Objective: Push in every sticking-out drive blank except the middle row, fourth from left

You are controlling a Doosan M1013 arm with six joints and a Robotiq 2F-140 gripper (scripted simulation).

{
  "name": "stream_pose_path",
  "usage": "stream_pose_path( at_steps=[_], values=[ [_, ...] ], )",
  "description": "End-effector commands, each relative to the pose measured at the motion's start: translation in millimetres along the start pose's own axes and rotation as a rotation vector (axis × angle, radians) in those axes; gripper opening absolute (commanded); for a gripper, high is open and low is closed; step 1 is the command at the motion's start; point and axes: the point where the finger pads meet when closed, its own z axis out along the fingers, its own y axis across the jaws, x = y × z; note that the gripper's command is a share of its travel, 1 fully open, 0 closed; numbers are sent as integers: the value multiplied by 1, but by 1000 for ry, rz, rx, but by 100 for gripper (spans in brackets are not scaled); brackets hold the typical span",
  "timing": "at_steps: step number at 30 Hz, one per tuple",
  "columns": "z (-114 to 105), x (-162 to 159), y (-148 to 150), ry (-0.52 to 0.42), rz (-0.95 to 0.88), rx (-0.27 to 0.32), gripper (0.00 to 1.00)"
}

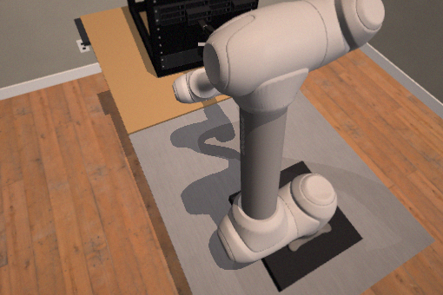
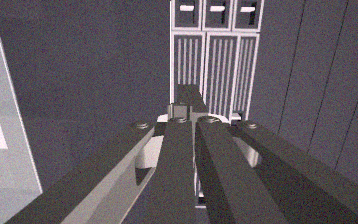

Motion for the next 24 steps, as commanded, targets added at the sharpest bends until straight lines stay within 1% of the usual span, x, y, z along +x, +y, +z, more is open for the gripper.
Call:
stream_pose_path(
  at_steps=[1,6,18,24],
  values=[
    [2,0,1,0,0,-1,10],
    [9,0,1,0,0,-1,10],
    [10,0,1,0,0,-1,10],
    [19,0,1,0,0,-1,10]
  ],
)
